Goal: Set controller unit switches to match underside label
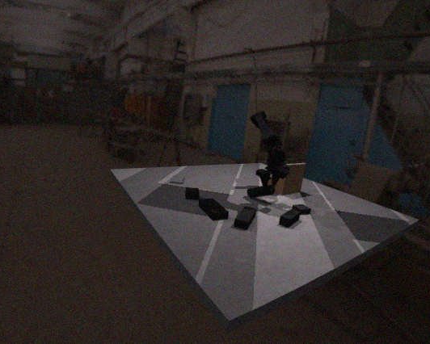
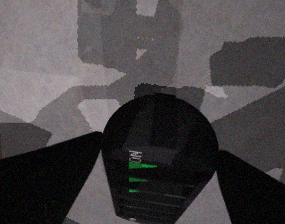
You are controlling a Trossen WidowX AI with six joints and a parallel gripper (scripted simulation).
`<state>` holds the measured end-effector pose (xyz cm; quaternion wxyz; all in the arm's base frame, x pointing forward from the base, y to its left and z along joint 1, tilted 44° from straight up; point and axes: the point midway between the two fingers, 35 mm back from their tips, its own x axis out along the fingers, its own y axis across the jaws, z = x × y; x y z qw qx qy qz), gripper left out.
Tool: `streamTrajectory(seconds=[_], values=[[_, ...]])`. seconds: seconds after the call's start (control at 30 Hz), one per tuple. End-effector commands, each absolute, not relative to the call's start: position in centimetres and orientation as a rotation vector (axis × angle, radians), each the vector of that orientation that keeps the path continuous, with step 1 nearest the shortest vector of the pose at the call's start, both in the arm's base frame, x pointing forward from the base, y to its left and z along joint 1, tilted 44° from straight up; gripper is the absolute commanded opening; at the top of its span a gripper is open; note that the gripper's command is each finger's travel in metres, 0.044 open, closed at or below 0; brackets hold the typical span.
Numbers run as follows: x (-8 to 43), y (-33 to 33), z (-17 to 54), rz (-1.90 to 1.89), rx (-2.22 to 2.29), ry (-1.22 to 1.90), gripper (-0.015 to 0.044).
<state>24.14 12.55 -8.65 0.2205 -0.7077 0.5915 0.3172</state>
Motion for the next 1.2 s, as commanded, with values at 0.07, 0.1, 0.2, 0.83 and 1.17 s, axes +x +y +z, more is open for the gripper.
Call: streamTrajectory(seconds=[0.07,0.1,0.2,0.83,1.17], values=[[24.2,12.5,-7.9,0.891,-1.951,1.627,0.0336],[24.2,12.5,-7.8,0.893,-1.949,1.625,0.0336],[24.2,12.5,-7.6,0.898,-1.945,1.622,0.0336],[24.4,12.2,-6.0,0.929,-1.917,1.602,0.0336],[24.5,12.0,-5.2,0.946,-1.901,1.591,0.0336]])
